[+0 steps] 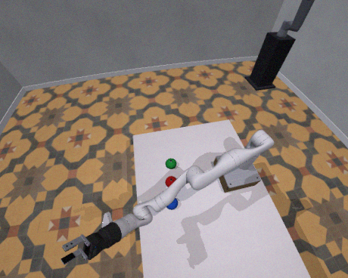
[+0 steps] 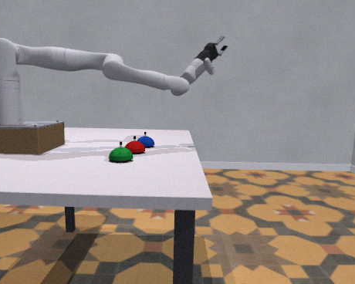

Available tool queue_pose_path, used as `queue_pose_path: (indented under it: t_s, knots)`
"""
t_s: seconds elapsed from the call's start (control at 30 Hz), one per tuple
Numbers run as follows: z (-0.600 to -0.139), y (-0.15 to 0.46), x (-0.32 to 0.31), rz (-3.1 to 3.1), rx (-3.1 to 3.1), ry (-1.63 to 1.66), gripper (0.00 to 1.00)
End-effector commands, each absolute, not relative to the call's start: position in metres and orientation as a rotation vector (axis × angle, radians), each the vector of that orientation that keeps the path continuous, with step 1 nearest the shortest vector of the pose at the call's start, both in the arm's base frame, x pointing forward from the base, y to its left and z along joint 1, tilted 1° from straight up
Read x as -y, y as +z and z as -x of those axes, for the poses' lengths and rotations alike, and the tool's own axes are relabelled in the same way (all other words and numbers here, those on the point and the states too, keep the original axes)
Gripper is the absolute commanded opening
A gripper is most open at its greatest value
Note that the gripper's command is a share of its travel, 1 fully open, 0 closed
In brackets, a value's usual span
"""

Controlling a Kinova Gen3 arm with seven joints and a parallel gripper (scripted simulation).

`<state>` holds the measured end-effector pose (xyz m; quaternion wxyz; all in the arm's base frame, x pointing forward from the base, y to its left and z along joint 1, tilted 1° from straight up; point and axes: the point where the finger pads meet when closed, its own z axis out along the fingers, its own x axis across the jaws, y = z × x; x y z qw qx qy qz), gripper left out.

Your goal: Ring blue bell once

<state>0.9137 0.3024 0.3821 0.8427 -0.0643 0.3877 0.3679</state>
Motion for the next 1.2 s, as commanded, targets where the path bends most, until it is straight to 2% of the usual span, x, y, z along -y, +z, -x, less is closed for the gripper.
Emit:
queue_pose_path:
  t_s: [0.0,0.2,0.4,0.47,0.67,0.8,0.97,1.03,1.17]
  knots:
    - [-0.903,0.385,-0.334,0.210,-0.829,0.773,1.00]
    - [-0.863,0.360,-0.428,0.509,-0.856,0.721,1.00]
    - [-0.803,0.302,-0.519,0.905,-0.849,0.630,1.00]
    - [-0.803,0.302,-0.519,0.905,-0.849,0.630,1.00]
    - [-0.735,0.211,-0.569,1.359,-0.789,0.501,1.00]
    - [-0.694,0.143,-0.564,1.667,-0.721,0.400,1.00]
    - [-0.656,0.069,-0.515,2.032,-0.619,0.272,1.00]
    - [-0.656,0.069,-0.515,2.032,-0.619,0.272,1.00]
    - [-0.635,0.028,-0.451,2.295,-0.537,0.180,1.00]
